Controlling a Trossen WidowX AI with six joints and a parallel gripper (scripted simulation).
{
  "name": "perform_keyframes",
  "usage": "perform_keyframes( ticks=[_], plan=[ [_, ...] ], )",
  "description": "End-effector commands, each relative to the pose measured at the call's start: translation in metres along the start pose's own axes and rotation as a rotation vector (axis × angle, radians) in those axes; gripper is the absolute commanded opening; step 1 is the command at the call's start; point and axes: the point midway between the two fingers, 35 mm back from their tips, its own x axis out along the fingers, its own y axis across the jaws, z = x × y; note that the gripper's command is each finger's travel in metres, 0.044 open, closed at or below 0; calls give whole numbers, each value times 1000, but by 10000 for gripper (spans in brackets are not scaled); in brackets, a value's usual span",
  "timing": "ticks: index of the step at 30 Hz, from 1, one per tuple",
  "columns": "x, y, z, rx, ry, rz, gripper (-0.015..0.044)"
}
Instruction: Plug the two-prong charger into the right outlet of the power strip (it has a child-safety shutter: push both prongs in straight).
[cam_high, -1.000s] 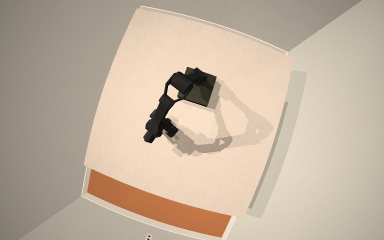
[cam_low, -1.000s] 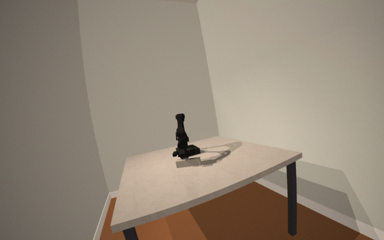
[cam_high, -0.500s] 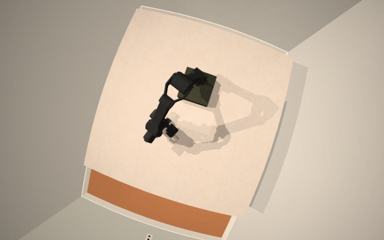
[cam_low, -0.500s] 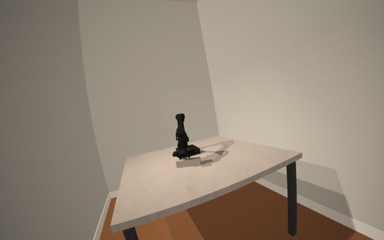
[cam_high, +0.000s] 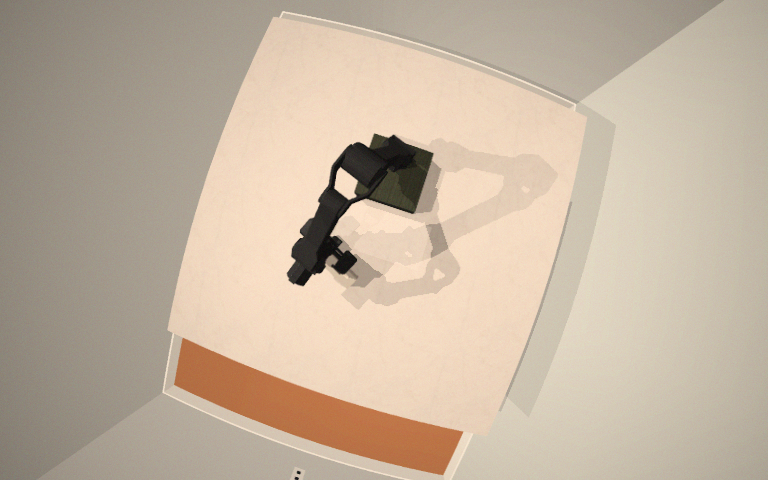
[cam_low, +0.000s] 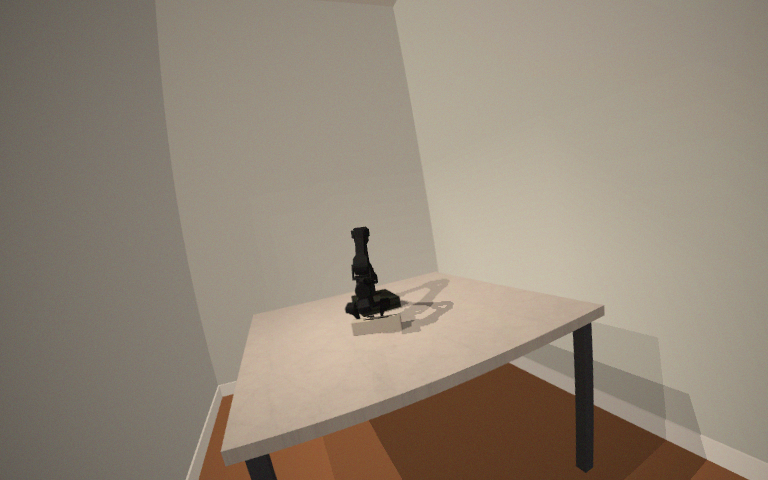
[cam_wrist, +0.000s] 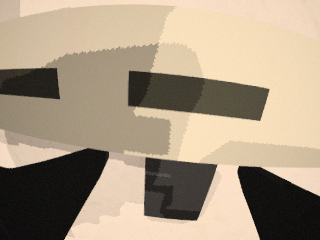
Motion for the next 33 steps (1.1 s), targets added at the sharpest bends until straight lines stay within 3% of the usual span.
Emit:
perform_keyframes(
  ticks=[1,33],
  plan=[
    [0,0,-1,0,-4,0,440],
    [1,0,-10,0,-21,0,440]
  ],
)
